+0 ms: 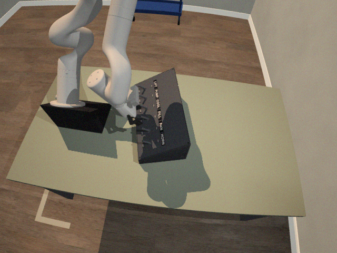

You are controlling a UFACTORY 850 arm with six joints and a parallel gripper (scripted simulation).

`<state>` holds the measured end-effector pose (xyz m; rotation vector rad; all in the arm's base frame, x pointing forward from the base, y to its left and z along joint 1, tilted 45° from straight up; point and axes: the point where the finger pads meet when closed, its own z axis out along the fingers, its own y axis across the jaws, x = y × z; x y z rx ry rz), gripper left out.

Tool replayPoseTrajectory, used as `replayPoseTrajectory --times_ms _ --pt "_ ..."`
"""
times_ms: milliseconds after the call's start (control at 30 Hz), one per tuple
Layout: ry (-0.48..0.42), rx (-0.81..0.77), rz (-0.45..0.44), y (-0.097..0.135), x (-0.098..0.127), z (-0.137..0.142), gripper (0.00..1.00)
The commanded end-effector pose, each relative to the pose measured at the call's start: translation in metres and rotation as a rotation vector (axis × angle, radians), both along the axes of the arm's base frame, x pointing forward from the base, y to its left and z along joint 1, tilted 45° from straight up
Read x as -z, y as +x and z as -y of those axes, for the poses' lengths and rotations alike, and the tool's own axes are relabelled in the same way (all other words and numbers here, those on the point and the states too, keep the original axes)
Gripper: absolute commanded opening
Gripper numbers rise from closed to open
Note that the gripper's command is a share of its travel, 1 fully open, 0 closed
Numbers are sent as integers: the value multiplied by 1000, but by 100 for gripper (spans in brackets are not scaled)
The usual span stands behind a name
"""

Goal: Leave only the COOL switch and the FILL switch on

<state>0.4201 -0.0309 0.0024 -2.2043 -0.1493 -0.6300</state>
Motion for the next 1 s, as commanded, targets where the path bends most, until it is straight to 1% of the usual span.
replayPoseTrajectory --times_ms 0,233,300,700,967 --pt "-1 1 1 2 2 3 100" --pt "-1 1 1 7 14 15 100" --pt "-1 1 1 7 14 15 100" --pt "-1 1 1 20 42 41 100" --pt "-1 1 1 22 48 47 100"
